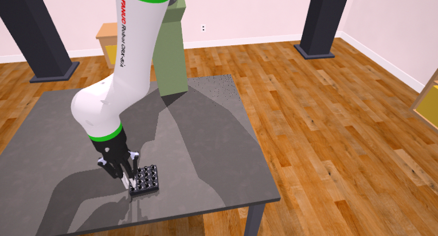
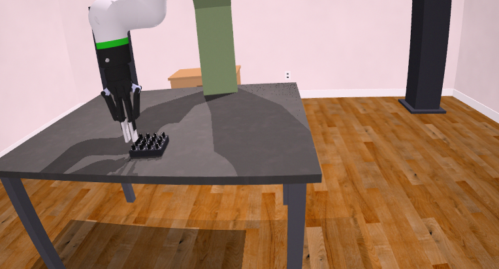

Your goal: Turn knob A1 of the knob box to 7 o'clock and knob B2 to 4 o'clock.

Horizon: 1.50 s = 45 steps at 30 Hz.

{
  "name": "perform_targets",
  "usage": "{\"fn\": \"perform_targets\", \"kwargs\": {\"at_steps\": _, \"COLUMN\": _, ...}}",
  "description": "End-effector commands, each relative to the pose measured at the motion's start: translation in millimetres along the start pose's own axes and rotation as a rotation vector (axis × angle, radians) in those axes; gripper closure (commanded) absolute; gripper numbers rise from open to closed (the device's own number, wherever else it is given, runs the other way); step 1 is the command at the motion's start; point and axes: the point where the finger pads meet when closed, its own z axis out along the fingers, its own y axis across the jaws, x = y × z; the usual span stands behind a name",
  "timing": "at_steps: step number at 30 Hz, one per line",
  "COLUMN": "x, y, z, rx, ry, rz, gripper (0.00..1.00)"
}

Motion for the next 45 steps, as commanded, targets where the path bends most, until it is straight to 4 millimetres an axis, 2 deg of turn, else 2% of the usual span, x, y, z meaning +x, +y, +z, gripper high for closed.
{"fn": "perform_targets", "kwargs": {"at_steps": 1, "x": 0.1, "y": 0.2, "z": 2.7, "rx": 0.000, "ry": 0.000, "rz": 0.000, "gripper": 0.88}}
{"fn": "perform_targets", "kwargs": {"at_steps": 12, "x": 0.2, "y": 0.3, "z": 9.2, "rx": 0.000, "ry": 0.000, "rz": 0.000, "gripper": 0.88}}
{"fn": "perform_targets", "kwargs": {"at_steps": 45, "x": 0.2, "y": 0.3, "z": 9.8, "rx": 0.000, "ry": 0.000, "rz": 0.000, "gripper": 0.88}}
